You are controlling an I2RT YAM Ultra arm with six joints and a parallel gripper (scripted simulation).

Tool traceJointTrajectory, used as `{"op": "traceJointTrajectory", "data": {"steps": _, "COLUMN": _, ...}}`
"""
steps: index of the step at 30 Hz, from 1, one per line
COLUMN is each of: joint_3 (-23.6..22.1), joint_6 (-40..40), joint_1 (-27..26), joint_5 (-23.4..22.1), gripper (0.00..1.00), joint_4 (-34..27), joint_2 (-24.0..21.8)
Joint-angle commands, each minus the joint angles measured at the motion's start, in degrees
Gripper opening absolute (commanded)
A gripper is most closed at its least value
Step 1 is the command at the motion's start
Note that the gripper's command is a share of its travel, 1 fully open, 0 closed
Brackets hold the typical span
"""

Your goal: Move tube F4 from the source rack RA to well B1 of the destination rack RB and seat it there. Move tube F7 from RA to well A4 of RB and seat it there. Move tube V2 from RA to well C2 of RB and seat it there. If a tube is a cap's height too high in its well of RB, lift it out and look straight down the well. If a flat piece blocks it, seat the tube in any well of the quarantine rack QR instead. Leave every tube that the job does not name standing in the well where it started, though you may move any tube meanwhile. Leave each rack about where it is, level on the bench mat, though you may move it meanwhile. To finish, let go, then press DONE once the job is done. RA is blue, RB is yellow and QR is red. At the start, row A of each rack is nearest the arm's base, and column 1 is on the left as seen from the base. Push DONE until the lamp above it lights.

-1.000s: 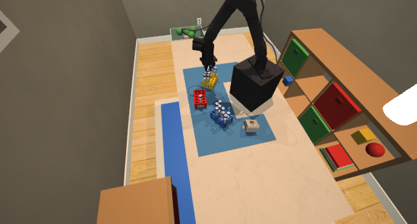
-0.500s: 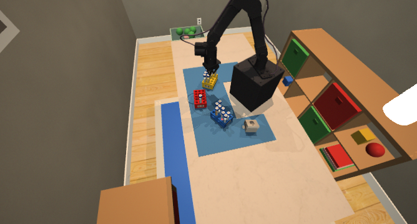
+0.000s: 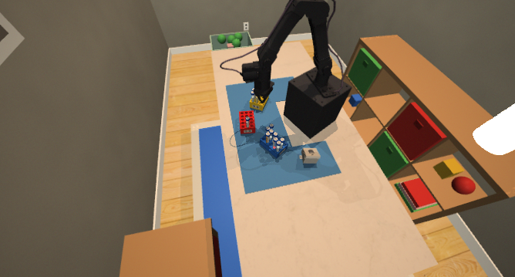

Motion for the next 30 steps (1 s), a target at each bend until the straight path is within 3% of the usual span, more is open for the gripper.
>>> {"op": "traceJointTrajectory", "data": {"steps": 1, "joint_3": -0.6, "joint_6": -7.8, "joint_1": -0.8, "joint_5": 0.8, "gripper": 0.30, "joint_4": 0.5, "joint_2": -1.0}}
{"op": "traceJointTrajectory", "data": {"steps": 30, "joint_3": -0.5, "joint_6": -55.5, "joint_1": -0.8, "joint_5": 0.4, "gripper": 0.30, "joint_4": 0.5, "joint_2": -1.0}}
